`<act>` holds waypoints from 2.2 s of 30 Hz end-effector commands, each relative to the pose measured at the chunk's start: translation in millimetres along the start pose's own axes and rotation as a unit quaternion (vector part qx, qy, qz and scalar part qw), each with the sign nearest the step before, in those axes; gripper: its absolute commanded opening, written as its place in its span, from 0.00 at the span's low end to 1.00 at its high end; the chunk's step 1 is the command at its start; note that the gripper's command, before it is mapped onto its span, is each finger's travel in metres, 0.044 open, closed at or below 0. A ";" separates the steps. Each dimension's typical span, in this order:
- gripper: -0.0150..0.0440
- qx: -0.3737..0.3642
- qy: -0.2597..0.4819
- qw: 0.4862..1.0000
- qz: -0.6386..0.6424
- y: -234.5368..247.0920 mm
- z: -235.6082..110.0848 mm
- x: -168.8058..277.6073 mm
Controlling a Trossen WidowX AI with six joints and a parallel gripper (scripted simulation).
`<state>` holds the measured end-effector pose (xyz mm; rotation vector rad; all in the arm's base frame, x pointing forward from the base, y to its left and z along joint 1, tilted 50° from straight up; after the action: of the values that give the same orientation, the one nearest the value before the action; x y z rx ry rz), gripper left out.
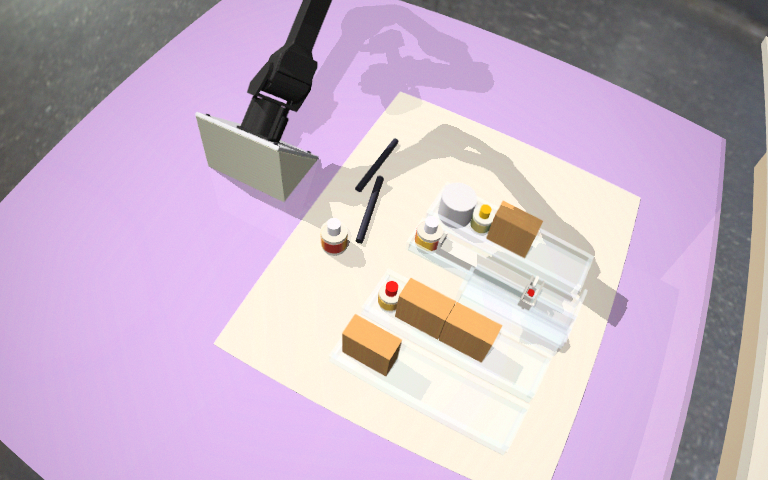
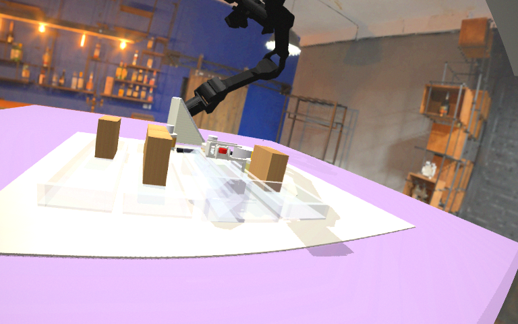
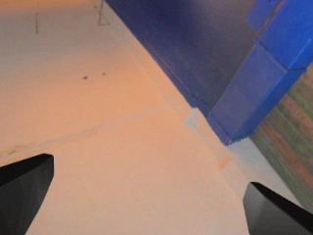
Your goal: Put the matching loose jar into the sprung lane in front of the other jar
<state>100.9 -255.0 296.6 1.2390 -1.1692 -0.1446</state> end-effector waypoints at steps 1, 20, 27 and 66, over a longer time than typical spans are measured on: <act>0.98 0.005 -0.002 1.000 0.002 -2.0 0.3 -0.6; 1.00 0.206 -0.548 0.787 0.194 -176.0 -22.7 -124.9; 1.00 -0.003 -0.806 0.546 0.230 -205.5 -59.0 -181.8; 1.00 -0.116 -0.860 0.443 0.226 -233.5 -105.0 -246.6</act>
<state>179.5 -124.8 -17.8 -0.0017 -3.0180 -1.3363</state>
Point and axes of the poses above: the point midway between the two fingers, 35 mm back from their tips, its own z axis out along the fingers, its own y axis across the jaws, x = y × z, the point moved 7 cm from there along -z, back along the fingers, and after that the axes turned 9 degrees about -z, right-handed, at the moved point
